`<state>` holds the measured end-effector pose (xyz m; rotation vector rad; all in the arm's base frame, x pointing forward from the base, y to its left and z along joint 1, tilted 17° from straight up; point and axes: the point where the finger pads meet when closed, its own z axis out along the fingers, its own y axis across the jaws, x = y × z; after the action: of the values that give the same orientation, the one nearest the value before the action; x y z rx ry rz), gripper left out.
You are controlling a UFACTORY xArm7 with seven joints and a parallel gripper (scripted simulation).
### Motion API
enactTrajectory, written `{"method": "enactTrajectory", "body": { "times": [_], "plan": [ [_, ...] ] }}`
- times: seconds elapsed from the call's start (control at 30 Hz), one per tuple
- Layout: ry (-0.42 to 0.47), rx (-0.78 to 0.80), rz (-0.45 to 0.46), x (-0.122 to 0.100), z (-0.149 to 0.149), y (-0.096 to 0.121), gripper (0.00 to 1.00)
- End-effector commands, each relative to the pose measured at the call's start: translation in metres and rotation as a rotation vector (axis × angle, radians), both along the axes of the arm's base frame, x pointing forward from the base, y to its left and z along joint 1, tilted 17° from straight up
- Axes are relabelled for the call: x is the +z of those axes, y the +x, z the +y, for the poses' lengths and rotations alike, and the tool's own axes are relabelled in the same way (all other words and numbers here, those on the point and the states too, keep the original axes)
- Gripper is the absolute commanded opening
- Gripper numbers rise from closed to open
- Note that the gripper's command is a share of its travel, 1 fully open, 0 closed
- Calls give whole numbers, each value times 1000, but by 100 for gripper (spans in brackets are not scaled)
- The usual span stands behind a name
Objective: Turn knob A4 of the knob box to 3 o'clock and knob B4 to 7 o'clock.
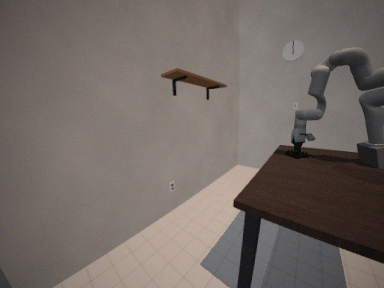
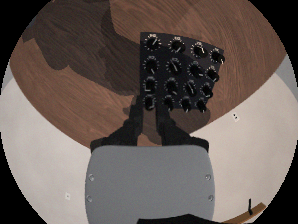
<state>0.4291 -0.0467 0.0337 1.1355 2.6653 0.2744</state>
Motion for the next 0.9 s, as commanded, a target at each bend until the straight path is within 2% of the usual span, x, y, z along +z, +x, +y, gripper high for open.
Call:
{"method": "enactTrajectory", "body": {
  "times": [0.0, 0.5, 0.53, 0.87],
  "plan": [
    [0, -1, -2, 1, 0, 1, 19],
    [0, -1, -2, 1, 0, 1, 19],
    [0, -1, -2, 1, 0, 1, 8],
    [0, -1, -2, 1, 0, 1, 8]
  ]
}}
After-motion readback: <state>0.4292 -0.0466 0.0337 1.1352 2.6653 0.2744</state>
